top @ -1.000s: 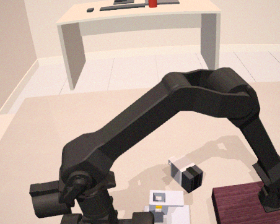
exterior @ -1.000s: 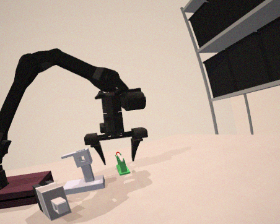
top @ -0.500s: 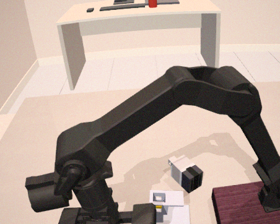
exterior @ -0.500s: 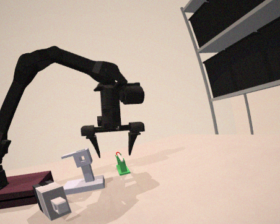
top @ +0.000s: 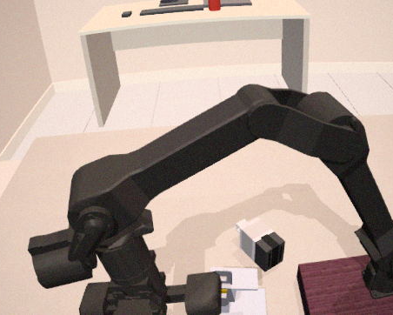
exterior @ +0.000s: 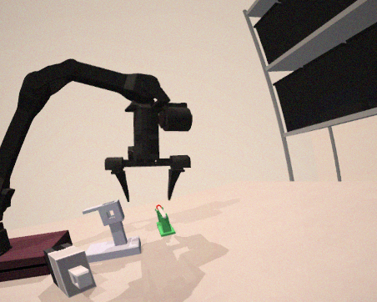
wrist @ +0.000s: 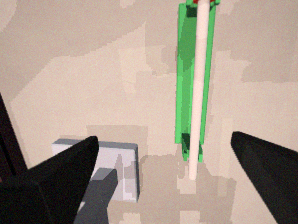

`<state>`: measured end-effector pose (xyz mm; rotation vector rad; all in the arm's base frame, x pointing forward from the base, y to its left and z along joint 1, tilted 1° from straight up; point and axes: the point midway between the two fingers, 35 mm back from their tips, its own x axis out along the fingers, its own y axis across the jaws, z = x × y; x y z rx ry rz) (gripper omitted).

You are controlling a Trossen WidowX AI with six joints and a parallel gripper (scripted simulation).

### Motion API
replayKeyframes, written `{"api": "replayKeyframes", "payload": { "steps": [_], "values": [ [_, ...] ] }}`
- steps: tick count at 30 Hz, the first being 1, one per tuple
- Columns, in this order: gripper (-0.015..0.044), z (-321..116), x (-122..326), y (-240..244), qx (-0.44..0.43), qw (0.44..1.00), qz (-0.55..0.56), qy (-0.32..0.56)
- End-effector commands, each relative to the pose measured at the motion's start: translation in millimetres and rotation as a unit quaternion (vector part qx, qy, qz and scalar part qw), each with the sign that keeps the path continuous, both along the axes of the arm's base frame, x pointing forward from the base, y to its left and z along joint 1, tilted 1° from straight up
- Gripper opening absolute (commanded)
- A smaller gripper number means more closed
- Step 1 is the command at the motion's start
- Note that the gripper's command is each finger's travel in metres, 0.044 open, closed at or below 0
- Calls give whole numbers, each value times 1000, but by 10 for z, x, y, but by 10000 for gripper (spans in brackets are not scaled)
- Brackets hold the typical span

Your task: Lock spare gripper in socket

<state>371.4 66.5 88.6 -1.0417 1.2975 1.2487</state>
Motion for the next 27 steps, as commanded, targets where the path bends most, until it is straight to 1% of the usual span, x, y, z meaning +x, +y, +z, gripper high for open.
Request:
{"api": "replayKeyframes", "payload": {
  "steps": [1, 14, 15, 16, 18, 24, 27],
  "values": [
    [440, 107, -3, 2, 0, 1000, 0, -1],
    [440, 357, -59, -4, -2, 1000, 0, 15],
    [440, 271, -59, -5, -2, 1000, 0, 16],
    [440, 291, -59, -5, -2, 1000, 0, 15],
    [440, 378, -61, -4, -1, 1000, -1, 8],
    [440, 866, -116, -5, 6, 1000, -8, -29],
    [440, 886, -120, -5, 6, 999, -8, -31]
  ]
}}
